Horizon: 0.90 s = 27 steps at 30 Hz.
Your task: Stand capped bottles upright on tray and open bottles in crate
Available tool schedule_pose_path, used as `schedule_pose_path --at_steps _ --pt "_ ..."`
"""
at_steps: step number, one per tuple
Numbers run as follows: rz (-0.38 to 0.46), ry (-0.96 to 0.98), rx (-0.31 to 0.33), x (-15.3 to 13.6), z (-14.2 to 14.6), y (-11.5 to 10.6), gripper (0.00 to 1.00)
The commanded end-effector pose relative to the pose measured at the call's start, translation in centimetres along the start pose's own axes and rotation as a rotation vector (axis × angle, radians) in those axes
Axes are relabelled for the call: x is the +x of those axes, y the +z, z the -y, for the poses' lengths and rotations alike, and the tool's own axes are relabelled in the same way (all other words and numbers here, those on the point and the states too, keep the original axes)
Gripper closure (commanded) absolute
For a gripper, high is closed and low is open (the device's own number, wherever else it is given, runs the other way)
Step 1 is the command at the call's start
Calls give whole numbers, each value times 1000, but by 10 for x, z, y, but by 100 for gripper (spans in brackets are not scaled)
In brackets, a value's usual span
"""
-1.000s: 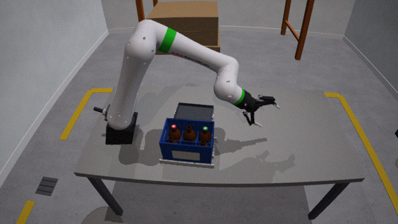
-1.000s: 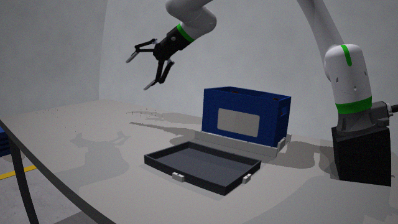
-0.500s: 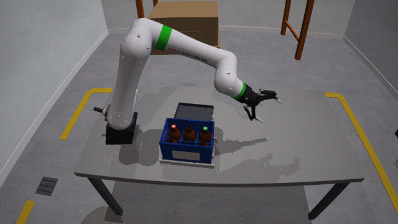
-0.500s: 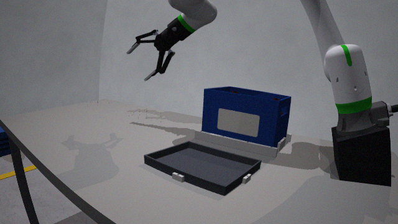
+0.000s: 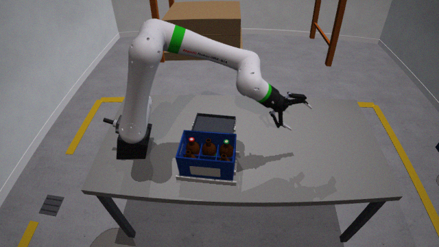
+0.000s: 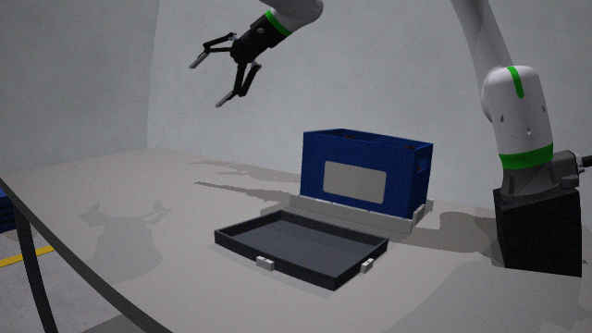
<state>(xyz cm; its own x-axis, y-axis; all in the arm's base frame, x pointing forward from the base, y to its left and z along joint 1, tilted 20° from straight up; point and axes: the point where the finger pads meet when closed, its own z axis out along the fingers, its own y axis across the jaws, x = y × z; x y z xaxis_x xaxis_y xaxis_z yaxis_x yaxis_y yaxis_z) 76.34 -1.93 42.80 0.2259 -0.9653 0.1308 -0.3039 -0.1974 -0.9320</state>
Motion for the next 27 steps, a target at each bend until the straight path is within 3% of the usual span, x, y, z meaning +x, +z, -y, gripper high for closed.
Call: schedule_pose_path --at_steps 1,5,20,23,27 --pt "-3 0 -1 1 9 -7 0" --pt "-3 0 -2 1 13 -11 0" --pt "-15 69 -179 19 -35 -16 0" --pt "-14 67 -172 19 -34 -17 0" --pt "-17 85 -219 25 -45 -20 0"
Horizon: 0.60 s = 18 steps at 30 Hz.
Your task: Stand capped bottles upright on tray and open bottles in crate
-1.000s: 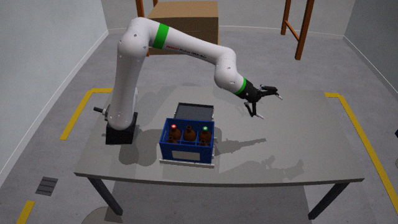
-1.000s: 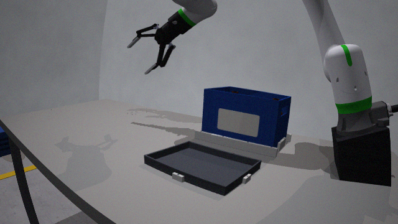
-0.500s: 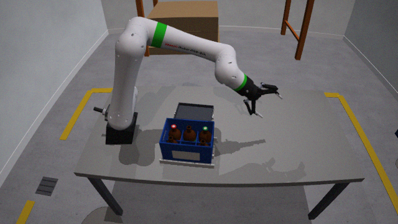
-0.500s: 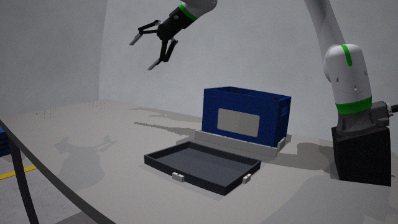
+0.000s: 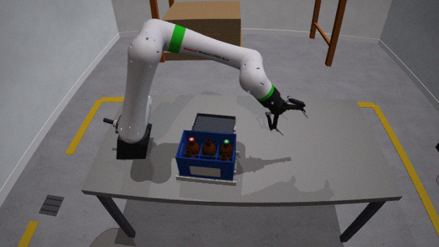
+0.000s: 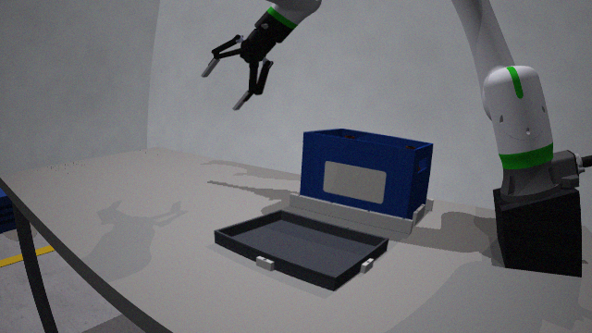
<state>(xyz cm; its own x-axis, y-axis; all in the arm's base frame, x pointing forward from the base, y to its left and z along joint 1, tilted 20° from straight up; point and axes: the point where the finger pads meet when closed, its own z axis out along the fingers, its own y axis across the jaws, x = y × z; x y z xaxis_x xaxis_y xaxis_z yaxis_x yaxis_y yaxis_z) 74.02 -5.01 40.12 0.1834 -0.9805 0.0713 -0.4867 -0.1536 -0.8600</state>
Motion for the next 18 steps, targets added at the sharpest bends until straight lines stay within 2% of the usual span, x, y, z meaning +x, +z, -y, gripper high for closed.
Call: schedule_pose_path --at_steps 1,10,13,18 --pt "-3 17 -43 6 -10 -1 0" --pt "-11 58 -151 20 -37 -4 0" --pt "-12 56 -143 19 -35 -5 0" --pt "-16 79 -202 28 -48 -10 0"
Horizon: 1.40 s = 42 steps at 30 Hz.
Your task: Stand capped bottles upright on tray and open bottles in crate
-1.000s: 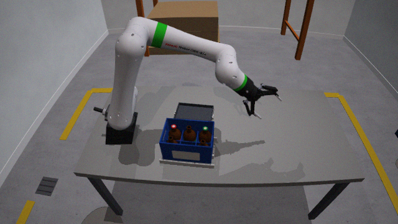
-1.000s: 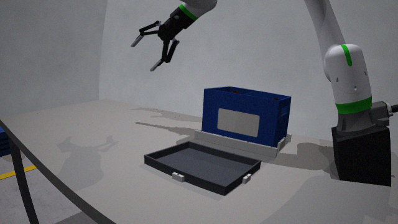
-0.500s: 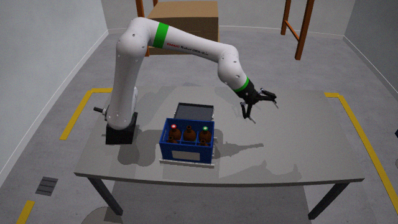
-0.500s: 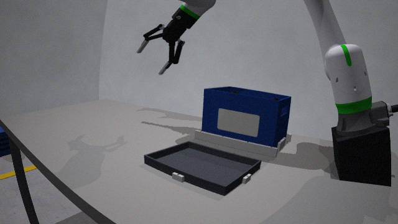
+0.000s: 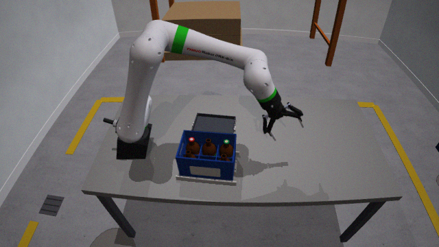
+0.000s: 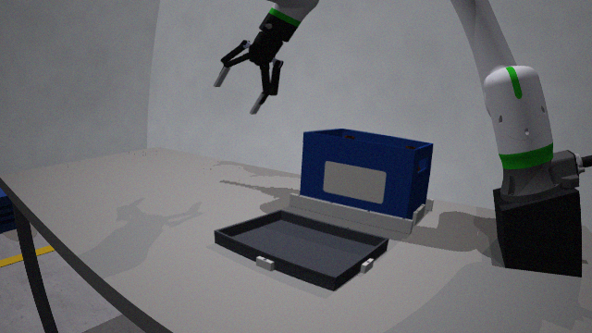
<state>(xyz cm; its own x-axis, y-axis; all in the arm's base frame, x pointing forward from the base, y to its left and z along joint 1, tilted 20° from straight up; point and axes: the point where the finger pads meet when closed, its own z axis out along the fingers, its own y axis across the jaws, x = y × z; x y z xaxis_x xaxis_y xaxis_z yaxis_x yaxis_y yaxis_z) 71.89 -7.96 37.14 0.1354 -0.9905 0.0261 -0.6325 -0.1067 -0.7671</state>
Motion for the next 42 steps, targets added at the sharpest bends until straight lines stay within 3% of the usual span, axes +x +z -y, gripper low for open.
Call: schedule_pose_path --at_steps 1,9,12,26,29,42 --pt "-3 18 -47 8 -10 -3 0" --pt "-10 55 -142 24 -31 -7 0" --pt "-11 52 -133 22 -30 -8 0" --pt "-23 116 -300 42 -68 -24 0" --pt "-23 113 -292 40 -67 -24 0" --pt "-33 172 -447 42 -106 -43 0"
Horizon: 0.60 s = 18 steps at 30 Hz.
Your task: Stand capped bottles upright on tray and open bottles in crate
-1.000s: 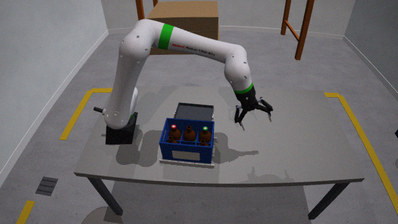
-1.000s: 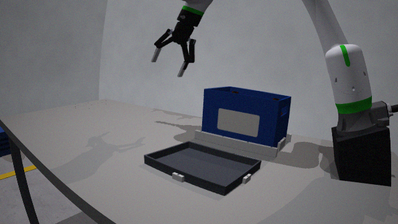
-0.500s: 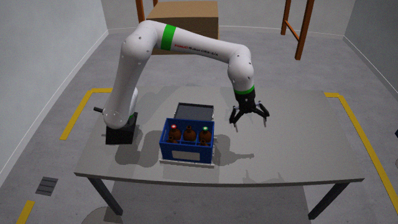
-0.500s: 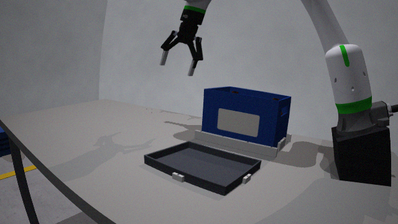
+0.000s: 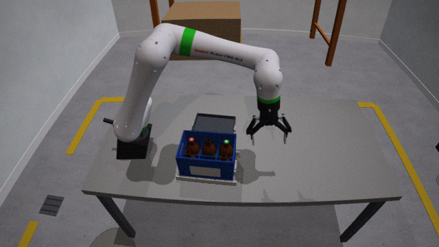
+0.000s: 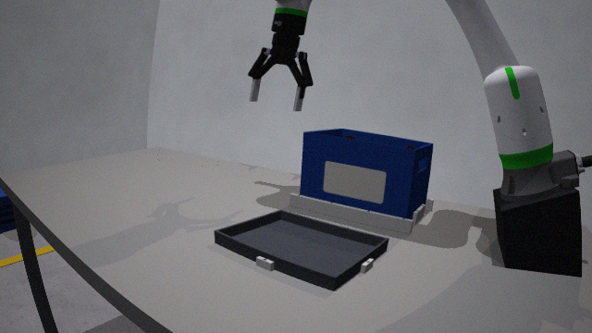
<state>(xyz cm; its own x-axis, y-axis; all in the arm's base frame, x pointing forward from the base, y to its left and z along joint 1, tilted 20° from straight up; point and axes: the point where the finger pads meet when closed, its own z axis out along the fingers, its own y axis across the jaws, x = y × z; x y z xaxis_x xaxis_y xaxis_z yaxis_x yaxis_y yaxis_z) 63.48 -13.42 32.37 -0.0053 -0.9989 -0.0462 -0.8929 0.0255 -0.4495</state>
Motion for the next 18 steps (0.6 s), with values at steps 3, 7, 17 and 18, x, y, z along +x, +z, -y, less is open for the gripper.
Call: schedule_pose_path --at_steps 3,7,17,18 --pt "-3 20 -53 3 -14 -1 0" --pt "-4 22 -57 3 -22 -2 0" --pt "-7 43 -114 5 -55 -6 0" --pt "-7 45 -120 5 -59 -7 0"
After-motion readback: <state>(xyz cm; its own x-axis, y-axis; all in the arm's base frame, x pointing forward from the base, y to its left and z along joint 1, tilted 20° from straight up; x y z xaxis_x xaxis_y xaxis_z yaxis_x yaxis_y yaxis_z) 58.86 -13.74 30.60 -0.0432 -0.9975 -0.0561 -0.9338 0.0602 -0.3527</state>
